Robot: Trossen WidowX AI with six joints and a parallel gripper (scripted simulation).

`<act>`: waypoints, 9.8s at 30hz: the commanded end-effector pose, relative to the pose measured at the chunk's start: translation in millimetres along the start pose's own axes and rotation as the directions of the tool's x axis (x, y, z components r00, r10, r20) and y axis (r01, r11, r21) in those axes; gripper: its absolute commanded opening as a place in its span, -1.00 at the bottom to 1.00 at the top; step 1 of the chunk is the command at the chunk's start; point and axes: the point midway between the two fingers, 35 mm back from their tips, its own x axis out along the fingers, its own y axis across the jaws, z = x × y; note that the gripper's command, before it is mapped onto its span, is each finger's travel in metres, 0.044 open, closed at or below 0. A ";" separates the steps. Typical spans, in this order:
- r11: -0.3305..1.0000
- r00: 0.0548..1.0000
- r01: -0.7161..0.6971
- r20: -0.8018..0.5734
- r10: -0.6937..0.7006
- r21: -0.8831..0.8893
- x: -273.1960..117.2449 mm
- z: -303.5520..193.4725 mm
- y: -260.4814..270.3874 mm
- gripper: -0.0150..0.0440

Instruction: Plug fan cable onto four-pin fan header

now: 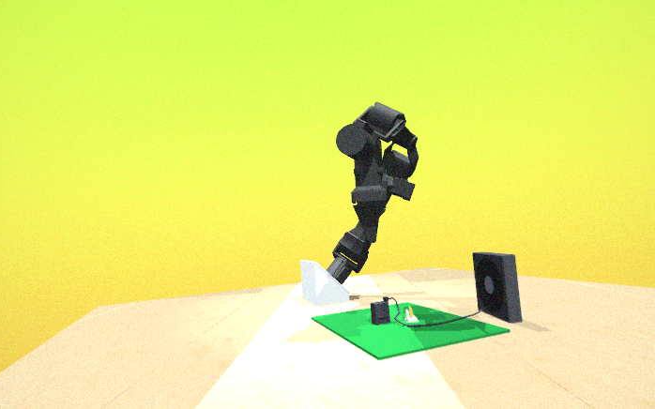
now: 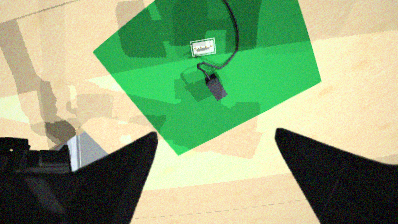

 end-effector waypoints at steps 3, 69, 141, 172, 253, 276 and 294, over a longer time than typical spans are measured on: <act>0.865 1.000 0.014 0.020 -0.004 -0.501 -7.4 -2.9 -17.7 1.00; 0.841 0.999 -0.003 0.029 0.022 -0.541 142.6 1.9 -15.0 1.00; 0.702 0.999 -0.034 0.027 0.021 0.711 90.4 43.4 -4.5 -0.49; 0.099 0.999 -0.032 0.030 0.023 0.995 89.7 64.4 9.0 -0.49; 0.100 0.999 -0.033 0.031 0.023 0.994 116.6 64.8 14.6 -0.49; 0.101 0.999 -0.033 0.031 0.023 0.994 122.2 65.4 14.2 -0.49; 0.101 0.999 -0.034 0.031 0.023 0.994 132.5 65.8 14.4 -0.49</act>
